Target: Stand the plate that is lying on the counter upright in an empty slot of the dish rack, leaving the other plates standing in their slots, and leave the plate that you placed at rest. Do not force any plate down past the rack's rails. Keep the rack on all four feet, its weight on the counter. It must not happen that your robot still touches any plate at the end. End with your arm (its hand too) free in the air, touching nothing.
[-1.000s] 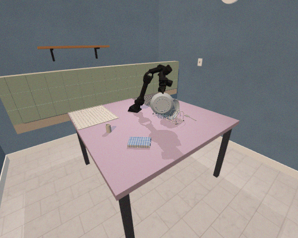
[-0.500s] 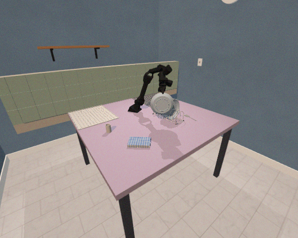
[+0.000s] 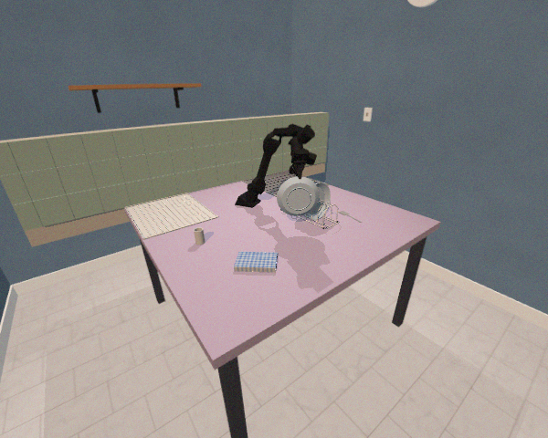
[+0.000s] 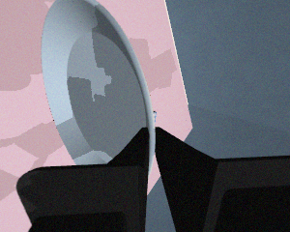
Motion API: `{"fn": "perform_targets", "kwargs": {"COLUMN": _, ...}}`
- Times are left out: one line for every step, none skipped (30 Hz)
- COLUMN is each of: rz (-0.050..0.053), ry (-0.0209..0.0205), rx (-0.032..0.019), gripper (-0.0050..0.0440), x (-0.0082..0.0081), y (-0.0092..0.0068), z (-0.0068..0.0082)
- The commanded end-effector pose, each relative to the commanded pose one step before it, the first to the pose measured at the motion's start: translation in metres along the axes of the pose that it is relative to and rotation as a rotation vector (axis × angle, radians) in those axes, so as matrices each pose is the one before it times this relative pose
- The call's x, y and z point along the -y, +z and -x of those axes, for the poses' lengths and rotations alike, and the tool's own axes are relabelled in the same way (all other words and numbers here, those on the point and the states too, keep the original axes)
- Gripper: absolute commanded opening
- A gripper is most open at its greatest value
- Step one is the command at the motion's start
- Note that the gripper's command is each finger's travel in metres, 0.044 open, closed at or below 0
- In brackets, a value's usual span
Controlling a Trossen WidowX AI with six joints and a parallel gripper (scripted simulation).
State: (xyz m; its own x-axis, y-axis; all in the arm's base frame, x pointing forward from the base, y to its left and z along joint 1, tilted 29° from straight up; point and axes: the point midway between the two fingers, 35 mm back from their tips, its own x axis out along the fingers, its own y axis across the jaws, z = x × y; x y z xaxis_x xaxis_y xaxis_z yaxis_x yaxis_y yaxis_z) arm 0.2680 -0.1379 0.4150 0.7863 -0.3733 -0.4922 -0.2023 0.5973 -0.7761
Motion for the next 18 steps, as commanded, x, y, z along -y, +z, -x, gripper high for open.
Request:
{"fn": "perform_targets", "kwargs": {"rz": 0.0179, "ry": -0.02744, "rx": 0.02587, "gripper": 0.0, "x": 0.0001, "y": -0.00001, "z": 0.0002}}
{"fn": "perform_targets", "kwargs": {"rz": 0.0041, "ry": -0.00019, "rx": 0.00462, "gripper": 0.0, "x": -0.00109, "y": -0.00003, "z": -0.00153}}
{"fn": "perform_targets", "kwargs": {"rz": 0.0043, "ry": -0.0002, "rx": 0.00484, "gripper": 0.0, "x": -0.00124, "y": -0.00011, "z": -0.00172}}
{"fn": "perform_targets", "kwargs": {"rz": 0.0046, "ry": -0.00021, "rx": 0.00514, "gripper": 0.0, "x": -0.00125, "y": -0.00015, "z": -0.00194}}
{"fn": "perform_targets", "kwargs": {"rz": 0.0047, "ry": -0.00022, "rx": 0.00527, "gripper": 0.0, "x": -0.0012, "y": -0.00017, "z": -0.00203}}
{"fn": "perform_targets", "kwargs": {"rz": 0.0047, "ry": -0.00022, "rx": 0.00525, "gripper": 0.0, "x": -0.00117, "y": -0.00017, "z": -0.00201}}
{"fn": "perform_targets", "kwargs": {"rz": 0.0046, "ry": -0.00022, "rx": 0.00517, "gripper": 0.0, "x": -0.00118, "y": -0.00017, "z": -0.00196}}
{"fn": "perform_targets", "kwargs": {"rz": 0.0046, "ry": -0.00021, "rx": 0.00513, "gripper": 0.0, "x": -0.00123, "y": -0.00017, "z": -0.00192}}
{"fn": "perform_targets", "kwargs": {"rz": 0.0046, "ry": -0.00021, "rx": 0.00514, "gripper": 0.0, "x": -0.00125, "y": -0.00017, "z": -0.00191}}
{"fn": "perform_targets", "kwargs": {"rz": 0.0046, "ry": -0.00022, "rx": 0.00517, "gripper": 0.0, "x": -0.00125, "y": -0.00018, "z": -0.00192}}
{"fn": "perform_targets", "kwargs": {"rz": 0.0046, "ry": -0.00022, "rx": 0.00517, "gripper": 0.0, "x": -0.00126, "y": -0.00019, "z": -0.00191}}
{"fn": "perform_targets", "kwargs": {"rz": 0.0, "ry": 0.0, "rx": 0.0, "gripper": 0.0, "x": 0.0, "y": 0.0, "z": 0.0}}
{"fn": "perform_targets", "kwargs": {"rz": 0.0, "ry": 0.0, "rx": 0.0, "gripper": 0.0, "x": 0.0, "y": 0.0, "z": 0.0}}
{"fn": "perform_targets", "kwargs": {"rz": 0.0027, "ry": -0.00011, "rx": 0.003, "gripper": 0.0, "x": -0.00194, "y": -0.00042, "z": -0.00258}}
{"fn": "perform_targets", "kwargs": {"rz": 0.0054, "ry": -0.00026, "rx": 0.00603, "gripper": 0.0, "x": -0.00218, "y": -0.00058, "z": -0.00274}}
{"fn": "perform_targets", "kwargs": {"rz": 0.006, "ry": -0.00029, "rx": 0.00675, "gripper": 0.0, "x": -0.0012, "y": -0.0003, "z": -0.00208}}
{"fn": "perform_targets", "kwargs": {"rz": 0.005, "ry": -0.00023, "rx": 0.00555, "gripper": 0.0, "x": -0.00059, "y": -0.00002, "z": -0.00162}}
{"fn": "perform_targets", "kwargs": {"rz": 0.0045, "ry": -0.00021, "rx": 0.00499, "gripper": 0.0, "x": -0.00095, "y": -0.00006, "z": -0.00152}}
